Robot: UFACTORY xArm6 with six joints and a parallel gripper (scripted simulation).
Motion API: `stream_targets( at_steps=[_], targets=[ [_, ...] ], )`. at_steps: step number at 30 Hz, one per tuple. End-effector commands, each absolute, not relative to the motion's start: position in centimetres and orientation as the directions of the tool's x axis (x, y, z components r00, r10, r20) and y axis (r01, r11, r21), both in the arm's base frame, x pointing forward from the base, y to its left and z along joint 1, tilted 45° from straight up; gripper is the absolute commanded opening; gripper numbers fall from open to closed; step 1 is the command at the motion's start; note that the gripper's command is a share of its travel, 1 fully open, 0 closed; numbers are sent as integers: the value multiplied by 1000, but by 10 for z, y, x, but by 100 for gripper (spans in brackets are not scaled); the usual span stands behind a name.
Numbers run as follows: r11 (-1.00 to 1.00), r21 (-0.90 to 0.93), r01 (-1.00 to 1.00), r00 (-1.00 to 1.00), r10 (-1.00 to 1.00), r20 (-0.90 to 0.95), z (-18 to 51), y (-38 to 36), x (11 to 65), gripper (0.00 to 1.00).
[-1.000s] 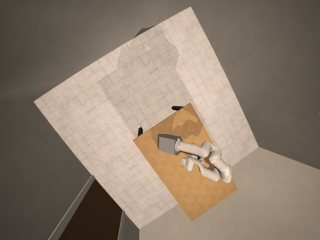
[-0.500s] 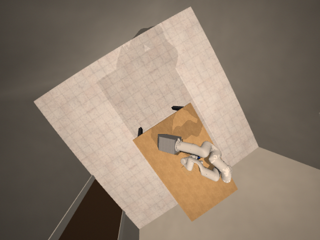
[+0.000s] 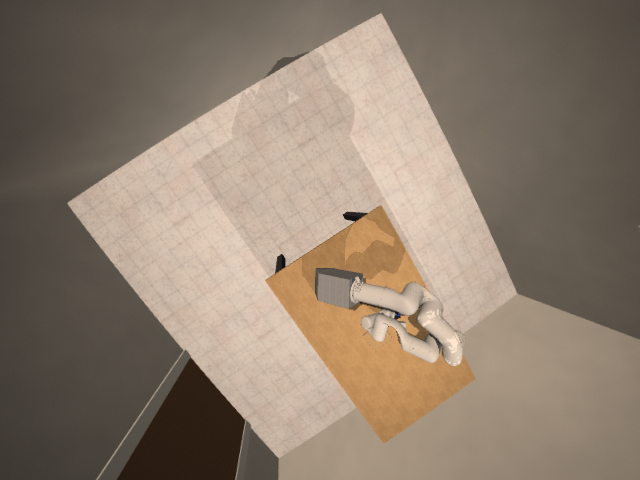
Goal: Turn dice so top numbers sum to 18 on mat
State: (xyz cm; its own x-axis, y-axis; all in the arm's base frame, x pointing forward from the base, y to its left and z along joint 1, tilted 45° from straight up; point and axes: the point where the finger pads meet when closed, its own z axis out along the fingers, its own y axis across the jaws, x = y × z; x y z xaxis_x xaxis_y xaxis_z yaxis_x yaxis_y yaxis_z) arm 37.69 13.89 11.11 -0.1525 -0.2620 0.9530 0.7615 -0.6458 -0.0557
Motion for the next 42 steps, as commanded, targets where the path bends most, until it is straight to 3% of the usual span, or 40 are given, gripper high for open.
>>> stream_targets(
  at_steps=[1,12,27,42],
  targets=[
    [-646,-55,761,-153,-262,953,111,139,377,21],
    [-646,-55,761,-153,-262,953,111,139,377,21],
    [-646,-55,761,-153,-262,953,111,139,377,42],
    [-646,-55,761,-153,-262,953,111,139,377,42]
  ],
)
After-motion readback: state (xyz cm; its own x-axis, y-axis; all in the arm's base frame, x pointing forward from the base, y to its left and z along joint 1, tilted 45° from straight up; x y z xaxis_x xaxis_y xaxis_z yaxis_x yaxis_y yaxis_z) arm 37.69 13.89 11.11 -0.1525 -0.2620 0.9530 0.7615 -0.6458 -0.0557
